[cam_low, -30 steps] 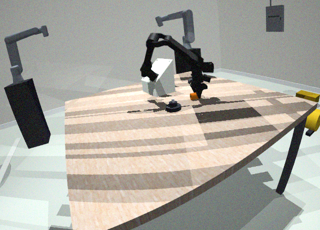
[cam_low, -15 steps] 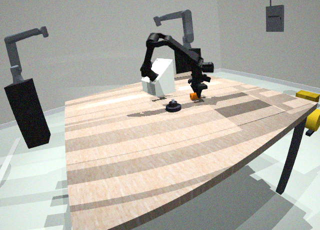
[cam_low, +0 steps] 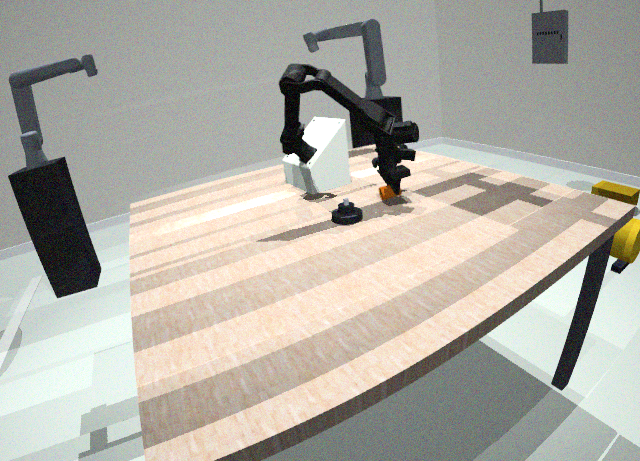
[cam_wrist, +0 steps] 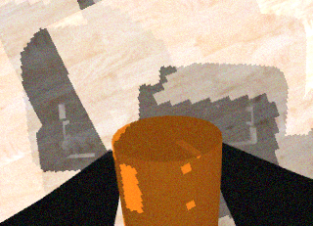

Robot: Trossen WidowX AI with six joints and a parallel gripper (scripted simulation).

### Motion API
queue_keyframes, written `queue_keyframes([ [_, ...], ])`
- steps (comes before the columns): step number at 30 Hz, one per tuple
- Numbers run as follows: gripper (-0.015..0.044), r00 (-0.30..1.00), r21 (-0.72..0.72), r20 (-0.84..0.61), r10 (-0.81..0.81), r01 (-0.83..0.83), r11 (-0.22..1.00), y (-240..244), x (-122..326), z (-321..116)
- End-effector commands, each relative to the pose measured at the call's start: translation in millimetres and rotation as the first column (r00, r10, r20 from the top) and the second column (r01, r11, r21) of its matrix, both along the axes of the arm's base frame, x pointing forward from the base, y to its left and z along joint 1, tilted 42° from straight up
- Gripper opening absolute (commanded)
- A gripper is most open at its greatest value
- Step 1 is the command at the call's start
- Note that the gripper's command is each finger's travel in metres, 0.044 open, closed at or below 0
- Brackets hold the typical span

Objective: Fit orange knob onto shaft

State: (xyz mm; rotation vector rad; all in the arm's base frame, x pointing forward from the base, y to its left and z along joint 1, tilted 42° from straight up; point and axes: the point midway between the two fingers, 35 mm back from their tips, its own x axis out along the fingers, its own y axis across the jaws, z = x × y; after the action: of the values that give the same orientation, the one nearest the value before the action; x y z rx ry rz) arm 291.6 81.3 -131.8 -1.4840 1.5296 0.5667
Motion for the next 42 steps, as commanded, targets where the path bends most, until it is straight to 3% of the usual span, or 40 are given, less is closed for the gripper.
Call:
queue_keyframes([
  [1, 0.0181, 1.0, 0.057, 0.009, 0.016, -0.017, 0.998, -1.4, -1.5, 4.1],
  [20, 0.0181, 0.994, 0.325, 0.072, 0.082, -0.101, 0.94, -9.8, -7.5, 19.9],
  [42, 0.0181, 0.979, 0.579, 0.156, 0.129, -0.197, 0.791, -24.2, -14.4, 33.6],
])
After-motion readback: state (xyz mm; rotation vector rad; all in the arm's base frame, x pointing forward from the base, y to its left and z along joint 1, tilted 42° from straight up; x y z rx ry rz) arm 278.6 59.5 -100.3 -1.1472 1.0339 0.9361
